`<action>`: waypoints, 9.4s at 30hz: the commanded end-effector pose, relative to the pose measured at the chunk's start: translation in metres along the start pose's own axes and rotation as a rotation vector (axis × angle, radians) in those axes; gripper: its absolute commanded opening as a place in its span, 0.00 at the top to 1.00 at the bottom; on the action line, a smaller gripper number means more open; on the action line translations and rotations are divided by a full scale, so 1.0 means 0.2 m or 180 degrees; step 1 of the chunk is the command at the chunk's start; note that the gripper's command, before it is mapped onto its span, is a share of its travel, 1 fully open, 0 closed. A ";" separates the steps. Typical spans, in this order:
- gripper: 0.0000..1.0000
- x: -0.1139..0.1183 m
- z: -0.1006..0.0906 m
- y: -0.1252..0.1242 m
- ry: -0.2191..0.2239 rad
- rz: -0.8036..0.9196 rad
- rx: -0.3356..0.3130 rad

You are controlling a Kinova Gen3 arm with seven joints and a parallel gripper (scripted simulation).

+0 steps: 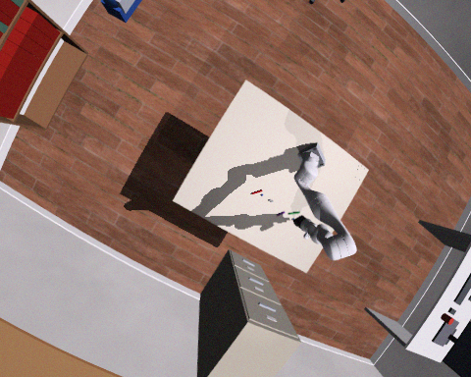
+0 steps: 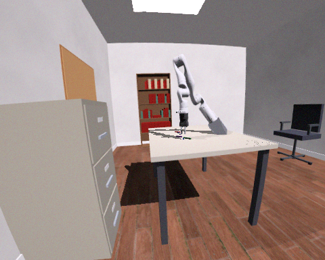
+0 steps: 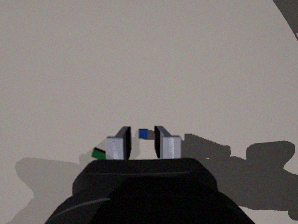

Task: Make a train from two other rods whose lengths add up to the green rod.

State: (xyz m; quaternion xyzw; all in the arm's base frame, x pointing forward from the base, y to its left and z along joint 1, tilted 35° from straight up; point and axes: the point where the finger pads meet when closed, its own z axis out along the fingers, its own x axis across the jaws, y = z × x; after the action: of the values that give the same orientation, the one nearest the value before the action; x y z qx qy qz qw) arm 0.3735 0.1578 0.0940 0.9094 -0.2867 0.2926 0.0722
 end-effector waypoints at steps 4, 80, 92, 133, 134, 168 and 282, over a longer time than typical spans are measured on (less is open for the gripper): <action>0.46 0.00 0.05 0.01 0.0014 -0.0003 -0.0024; 0.46 0.00 0.18 0.01 0.0014 -0.0003 -0.0024; 0.46 0.00 0.23 0.01 0.0014 -0.0003 -0.0024; 0.46 0.00 0.24 0.01 0.0014 -0.0003 -0.0024; 0.46 0.00 0.24 0.01 0.0014 -0.0003 -0.0024; 0.76 0.00 0.24 0.01 0.0014 -0.0003 -0.0024; 0.76 0.60 -0.16 0.68 0.0015 0.0399 -0.0023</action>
State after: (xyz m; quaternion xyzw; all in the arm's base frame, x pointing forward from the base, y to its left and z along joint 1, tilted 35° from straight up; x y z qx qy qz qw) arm 0.3587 0.0034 0.1883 0.8909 -0.3430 0.2942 0.0458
